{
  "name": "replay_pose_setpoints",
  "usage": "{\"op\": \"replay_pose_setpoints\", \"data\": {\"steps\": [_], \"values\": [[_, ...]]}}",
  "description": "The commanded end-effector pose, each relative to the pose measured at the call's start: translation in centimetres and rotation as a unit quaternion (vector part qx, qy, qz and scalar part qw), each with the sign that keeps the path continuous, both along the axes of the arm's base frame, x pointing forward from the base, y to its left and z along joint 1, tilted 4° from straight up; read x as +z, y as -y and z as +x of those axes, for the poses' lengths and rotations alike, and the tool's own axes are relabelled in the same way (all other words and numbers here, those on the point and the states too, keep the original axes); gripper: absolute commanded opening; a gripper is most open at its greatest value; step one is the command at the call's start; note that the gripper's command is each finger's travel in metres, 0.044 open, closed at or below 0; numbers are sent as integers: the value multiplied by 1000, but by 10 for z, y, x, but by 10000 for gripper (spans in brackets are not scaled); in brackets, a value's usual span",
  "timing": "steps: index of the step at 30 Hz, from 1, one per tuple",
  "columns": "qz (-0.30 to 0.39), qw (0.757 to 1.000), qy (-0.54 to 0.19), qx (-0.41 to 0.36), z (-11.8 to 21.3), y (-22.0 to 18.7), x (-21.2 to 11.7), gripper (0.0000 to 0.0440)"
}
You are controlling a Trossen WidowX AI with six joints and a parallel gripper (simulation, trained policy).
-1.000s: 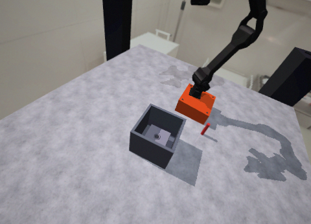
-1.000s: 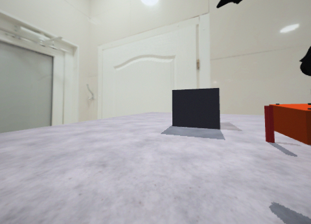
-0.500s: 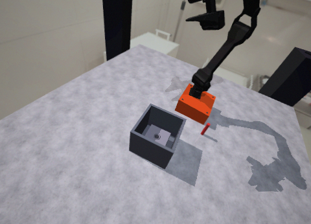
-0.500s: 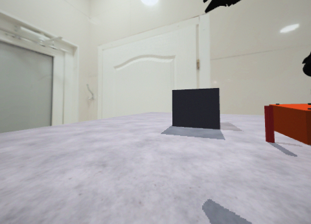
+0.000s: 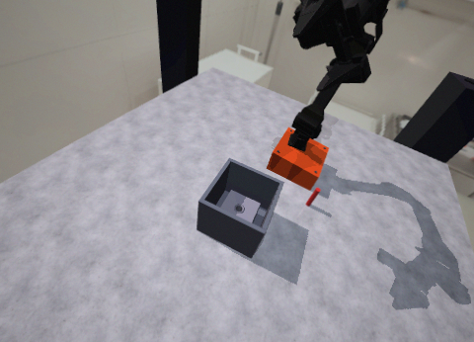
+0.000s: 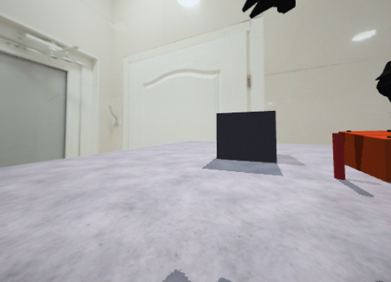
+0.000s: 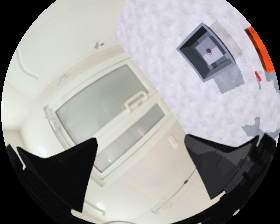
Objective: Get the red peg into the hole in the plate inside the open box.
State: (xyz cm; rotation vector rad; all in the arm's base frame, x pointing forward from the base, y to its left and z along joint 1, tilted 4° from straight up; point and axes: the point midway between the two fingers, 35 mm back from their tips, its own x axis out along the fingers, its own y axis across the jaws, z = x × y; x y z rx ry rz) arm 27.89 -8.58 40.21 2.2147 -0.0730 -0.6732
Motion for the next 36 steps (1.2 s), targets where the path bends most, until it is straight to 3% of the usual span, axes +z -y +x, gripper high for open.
{"op": "replay_pose_setpoints", "data": {"steps": [1, 19, 36], "values": [[32, 999, -25, 33, 9, -23, -20, 439], [86, 969, -153, 173, 14, -118, -97, 435], [42, 897, -319, 304, -24, -183, -180, 440]]}}
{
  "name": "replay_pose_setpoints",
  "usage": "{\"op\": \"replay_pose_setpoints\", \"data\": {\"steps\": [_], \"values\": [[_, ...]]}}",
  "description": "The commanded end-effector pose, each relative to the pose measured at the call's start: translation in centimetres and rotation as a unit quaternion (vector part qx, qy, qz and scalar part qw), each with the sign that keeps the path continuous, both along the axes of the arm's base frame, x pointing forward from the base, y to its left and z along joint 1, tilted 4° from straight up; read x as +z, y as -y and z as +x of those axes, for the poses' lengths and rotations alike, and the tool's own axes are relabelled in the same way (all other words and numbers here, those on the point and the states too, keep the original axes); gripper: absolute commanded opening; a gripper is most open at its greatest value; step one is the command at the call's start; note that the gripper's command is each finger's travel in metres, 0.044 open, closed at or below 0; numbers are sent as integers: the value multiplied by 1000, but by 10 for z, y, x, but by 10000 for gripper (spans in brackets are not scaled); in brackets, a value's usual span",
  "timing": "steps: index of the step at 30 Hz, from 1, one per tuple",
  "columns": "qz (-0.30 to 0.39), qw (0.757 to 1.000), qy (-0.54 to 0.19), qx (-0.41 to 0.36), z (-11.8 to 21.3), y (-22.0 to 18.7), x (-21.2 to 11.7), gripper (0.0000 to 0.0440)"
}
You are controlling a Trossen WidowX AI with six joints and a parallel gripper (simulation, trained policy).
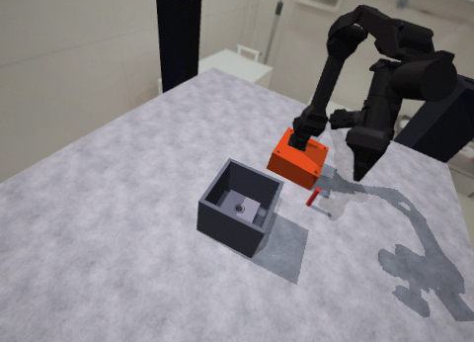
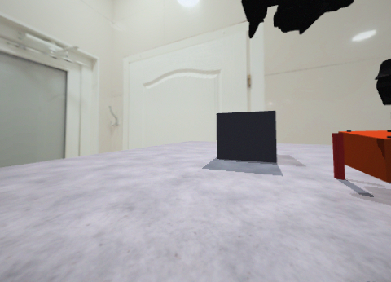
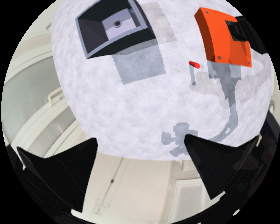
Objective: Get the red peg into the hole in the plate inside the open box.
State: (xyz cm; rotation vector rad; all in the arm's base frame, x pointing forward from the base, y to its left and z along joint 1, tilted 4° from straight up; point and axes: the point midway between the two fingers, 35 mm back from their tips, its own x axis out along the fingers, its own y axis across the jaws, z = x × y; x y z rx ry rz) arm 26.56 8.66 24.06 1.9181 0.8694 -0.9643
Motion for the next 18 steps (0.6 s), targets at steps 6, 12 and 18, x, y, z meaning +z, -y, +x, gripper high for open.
{"op": "replay_pose_setpoints", "data": {"steps": [6, 12, 18], "values": [[-40, 992, -85, 88, -28, -21, -43, 440], [-67, 980, -132, 134, -44, -26, -67, 440], [-91, 965, -175, 174, -58, -26, -89, 440]]}}
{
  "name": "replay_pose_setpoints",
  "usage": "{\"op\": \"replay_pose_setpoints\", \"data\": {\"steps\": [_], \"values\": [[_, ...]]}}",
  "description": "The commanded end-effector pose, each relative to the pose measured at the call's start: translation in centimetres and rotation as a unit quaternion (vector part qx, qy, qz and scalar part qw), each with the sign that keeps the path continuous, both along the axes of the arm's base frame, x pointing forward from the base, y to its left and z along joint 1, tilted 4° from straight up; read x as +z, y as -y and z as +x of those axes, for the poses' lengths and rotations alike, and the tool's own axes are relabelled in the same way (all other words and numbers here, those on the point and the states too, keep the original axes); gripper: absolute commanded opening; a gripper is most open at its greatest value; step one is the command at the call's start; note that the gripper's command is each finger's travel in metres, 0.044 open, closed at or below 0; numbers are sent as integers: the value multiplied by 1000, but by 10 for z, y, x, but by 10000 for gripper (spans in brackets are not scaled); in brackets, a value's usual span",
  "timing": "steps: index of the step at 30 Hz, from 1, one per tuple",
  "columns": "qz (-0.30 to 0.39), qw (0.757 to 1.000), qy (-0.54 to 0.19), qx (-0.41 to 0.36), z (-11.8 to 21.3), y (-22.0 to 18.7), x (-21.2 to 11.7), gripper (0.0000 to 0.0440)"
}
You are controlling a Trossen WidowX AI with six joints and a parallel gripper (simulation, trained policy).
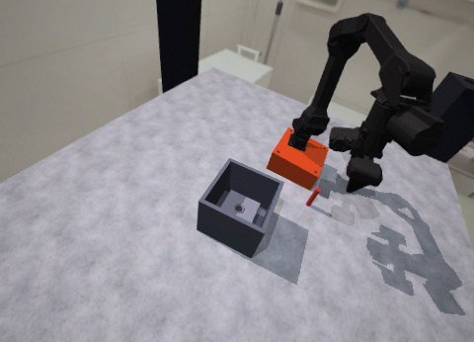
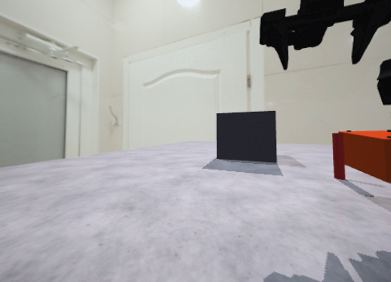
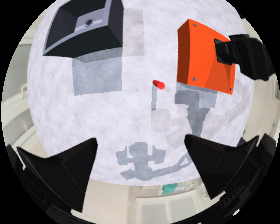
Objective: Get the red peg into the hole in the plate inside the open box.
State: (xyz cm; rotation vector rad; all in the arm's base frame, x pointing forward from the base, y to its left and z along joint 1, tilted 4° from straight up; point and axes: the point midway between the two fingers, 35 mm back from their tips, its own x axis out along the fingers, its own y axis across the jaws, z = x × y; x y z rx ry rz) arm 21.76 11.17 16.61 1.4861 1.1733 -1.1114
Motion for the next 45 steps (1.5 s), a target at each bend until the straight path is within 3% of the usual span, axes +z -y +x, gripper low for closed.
{"op": "replay_pose_setpoints", "data": {"steps": [1, 17, 34, 40, 45], "values": [[-19, 999, -37, 34, -13, 0, -18, 440], [-73, 985, -109, 111, -35, 11, -77, 440], [-103, 981, -110, 121, -36, 25, -136, 418], [-107, 982, -105, 117, -36, 26, -152, 380], [-103, 982, -99, 121, -31, 22, -163, 267]]}}
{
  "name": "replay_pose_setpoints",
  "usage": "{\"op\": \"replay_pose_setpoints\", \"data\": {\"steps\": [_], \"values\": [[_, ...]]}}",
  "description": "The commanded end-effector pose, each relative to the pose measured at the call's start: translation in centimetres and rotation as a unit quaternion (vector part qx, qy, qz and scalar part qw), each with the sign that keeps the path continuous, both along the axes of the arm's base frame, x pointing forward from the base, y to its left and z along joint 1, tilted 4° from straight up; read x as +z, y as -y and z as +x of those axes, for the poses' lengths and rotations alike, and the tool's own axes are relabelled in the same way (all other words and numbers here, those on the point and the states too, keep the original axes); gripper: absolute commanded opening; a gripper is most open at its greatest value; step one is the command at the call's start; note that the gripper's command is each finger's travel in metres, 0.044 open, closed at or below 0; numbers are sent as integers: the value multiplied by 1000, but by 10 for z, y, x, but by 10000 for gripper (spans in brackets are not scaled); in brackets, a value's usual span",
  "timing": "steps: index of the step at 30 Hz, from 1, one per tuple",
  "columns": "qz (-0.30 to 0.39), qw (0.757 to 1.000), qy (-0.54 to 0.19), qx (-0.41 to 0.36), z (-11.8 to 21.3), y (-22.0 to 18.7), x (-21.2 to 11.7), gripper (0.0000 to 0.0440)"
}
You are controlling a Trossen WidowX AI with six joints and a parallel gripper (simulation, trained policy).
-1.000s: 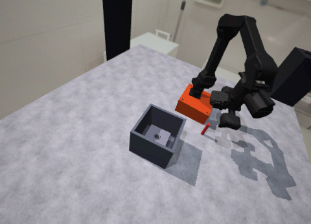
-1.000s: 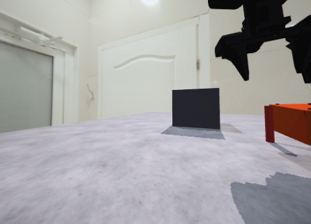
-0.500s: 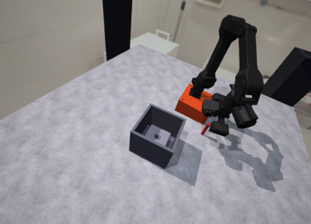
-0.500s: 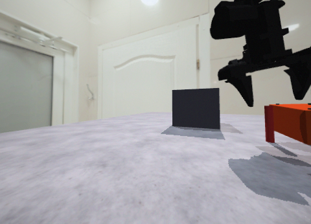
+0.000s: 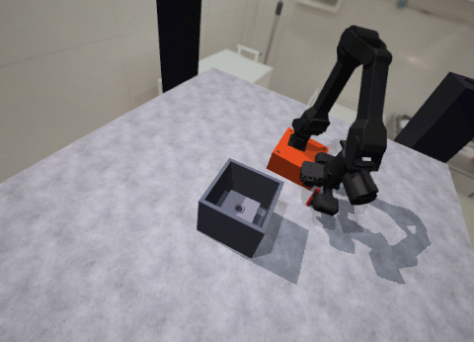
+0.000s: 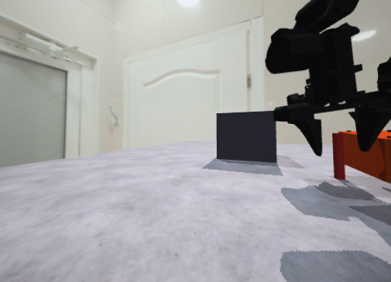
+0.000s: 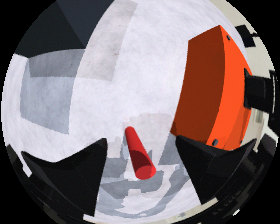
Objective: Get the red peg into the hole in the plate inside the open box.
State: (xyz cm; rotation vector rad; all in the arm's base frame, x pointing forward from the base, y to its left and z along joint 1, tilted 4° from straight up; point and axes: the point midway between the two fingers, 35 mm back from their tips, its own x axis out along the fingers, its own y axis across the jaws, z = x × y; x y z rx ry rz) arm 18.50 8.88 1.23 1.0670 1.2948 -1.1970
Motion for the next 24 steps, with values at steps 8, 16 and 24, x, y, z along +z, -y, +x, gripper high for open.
{"op": "replay_pose_setpoints", "data": {"steps": [8, 16, 24], "values": [[12, 1000, 7, 22, 9, -9, -21, 60], [22, 999, 30, 28, 22, -12, -17, 1], [36, 997, 63, 17, 35, -14, 3, 0]]}}
